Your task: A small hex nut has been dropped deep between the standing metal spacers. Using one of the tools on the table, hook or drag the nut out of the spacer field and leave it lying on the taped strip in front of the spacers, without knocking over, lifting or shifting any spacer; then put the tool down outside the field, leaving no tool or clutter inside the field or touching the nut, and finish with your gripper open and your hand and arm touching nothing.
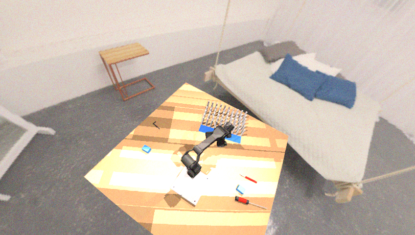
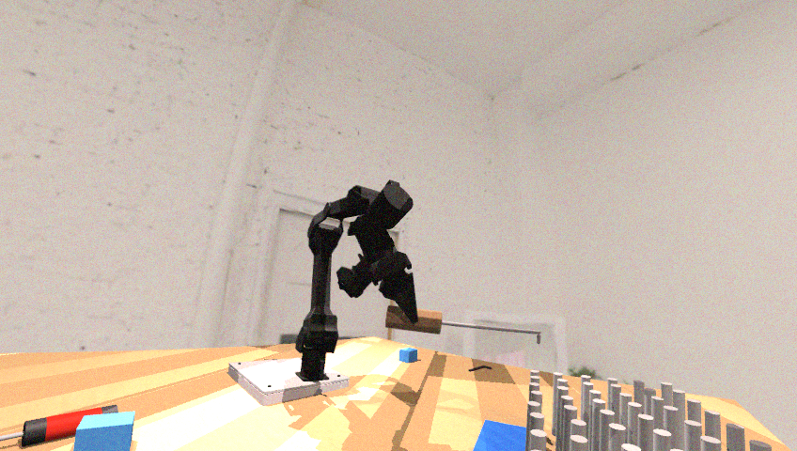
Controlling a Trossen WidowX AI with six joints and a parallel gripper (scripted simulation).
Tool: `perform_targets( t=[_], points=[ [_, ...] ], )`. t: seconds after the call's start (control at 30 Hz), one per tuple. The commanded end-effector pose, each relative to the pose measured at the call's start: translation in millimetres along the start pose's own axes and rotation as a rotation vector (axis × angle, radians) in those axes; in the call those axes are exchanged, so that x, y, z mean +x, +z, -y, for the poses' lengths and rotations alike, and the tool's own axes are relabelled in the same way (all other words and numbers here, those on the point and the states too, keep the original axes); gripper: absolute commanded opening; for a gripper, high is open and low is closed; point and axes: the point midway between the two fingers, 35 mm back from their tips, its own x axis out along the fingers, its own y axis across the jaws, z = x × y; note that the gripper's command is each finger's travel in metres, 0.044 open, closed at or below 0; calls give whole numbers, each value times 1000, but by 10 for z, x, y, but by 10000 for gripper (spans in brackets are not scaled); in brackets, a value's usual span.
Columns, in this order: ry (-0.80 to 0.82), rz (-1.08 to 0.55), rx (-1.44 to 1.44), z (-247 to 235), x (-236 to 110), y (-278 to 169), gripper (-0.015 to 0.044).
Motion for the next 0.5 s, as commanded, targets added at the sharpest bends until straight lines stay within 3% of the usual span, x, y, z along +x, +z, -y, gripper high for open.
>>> perform_targets(
  t=[0.0, 0.23, 0.47],
  points=[
    [74, 4, 109, -67, -86, 182, 0],
    [198, 10, 306, -163, -209, 520, 0],
    [211, 11, 325, -175, -197, 562, 0]
  ],
)
